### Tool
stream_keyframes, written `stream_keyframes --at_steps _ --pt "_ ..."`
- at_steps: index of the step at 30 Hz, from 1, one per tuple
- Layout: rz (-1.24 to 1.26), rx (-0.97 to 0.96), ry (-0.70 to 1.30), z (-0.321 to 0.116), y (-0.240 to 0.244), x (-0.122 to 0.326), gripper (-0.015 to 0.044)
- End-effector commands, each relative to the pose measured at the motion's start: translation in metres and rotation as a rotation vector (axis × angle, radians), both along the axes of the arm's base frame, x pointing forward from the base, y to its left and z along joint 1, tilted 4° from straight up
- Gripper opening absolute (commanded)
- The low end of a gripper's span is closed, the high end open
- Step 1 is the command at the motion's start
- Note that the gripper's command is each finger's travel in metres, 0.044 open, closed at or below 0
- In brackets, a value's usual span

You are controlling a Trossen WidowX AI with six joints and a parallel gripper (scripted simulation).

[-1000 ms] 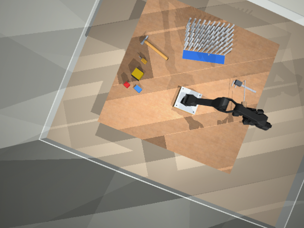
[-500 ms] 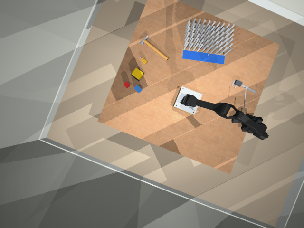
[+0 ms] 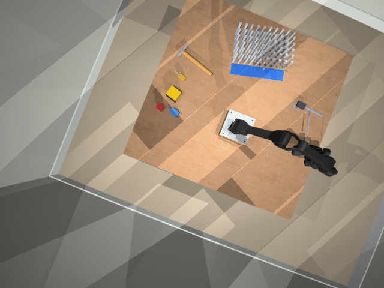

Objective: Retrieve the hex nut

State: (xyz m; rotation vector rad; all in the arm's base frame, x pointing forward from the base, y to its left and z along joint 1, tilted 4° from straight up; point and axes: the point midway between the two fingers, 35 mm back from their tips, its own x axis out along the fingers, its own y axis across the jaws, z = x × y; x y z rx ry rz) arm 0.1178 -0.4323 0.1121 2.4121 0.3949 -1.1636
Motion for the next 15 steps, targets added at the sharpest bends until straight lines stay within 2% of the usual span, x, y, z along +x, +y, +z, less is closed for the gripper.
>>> stream_keyframes --at_steps 1,15 --pt "0.004 -0.002 -0.008 -0.005 -0.001 0.001 0.0" --pt "0.004 -0.002 -0.008 -0.019 -0.003 0.001 0.0"
